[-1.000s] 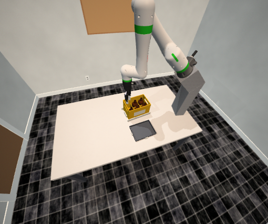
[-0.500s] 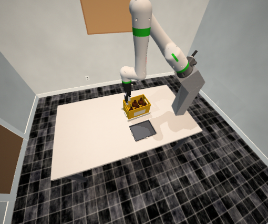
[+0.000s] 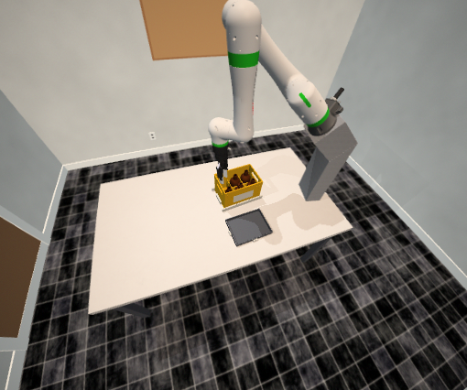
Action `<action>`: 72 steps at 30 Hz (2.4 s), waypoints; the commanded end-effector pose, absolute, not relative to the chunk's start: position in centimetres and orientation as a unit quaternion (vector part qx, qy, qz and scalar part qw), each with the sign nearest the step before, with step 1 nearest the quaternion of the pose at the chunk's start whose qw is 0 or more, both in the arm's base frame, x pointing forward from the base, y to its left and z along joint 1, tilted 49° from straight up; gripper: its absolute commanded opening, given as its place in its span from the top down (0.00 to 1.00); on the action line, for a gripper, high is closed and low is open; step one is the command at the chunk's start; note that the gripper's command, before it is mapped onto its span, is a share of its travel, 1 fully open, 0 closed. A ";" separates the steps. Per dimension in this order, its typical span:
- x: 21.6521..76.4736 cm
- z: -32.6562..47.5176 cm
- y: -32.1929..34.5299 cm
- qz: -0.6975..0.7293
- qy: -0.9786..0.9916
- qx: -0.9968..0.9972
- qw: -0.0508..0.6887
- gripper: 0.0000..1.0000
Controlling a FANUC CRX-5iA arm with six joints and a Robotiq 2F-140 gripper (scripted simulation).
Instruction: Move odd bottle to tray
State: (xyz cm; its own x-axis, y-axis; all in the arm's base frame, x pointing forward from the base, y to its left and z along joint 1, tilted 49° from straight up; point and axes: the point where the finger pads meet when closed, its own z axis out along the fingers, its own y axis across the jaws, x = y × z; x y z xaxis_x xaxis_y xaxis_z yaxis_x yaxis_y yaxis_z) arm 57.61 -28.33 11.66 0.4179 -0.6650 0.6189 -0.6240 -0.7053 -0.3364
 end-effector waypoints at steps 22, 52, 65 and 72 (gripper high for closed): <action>57.8 11.5 -28.4 -0.414 0.383 -0.826 0.014 0.56; 57.8 11.5 -28.4 -0.414 0.383 -0.826 0.014 0.90; 57.8 11.5 -28.4 -0.414 0.383 -0.826 0.014 0.90; 57.8 11.5 -28.4 -0.414 0.383 -0.826 0.014 0.90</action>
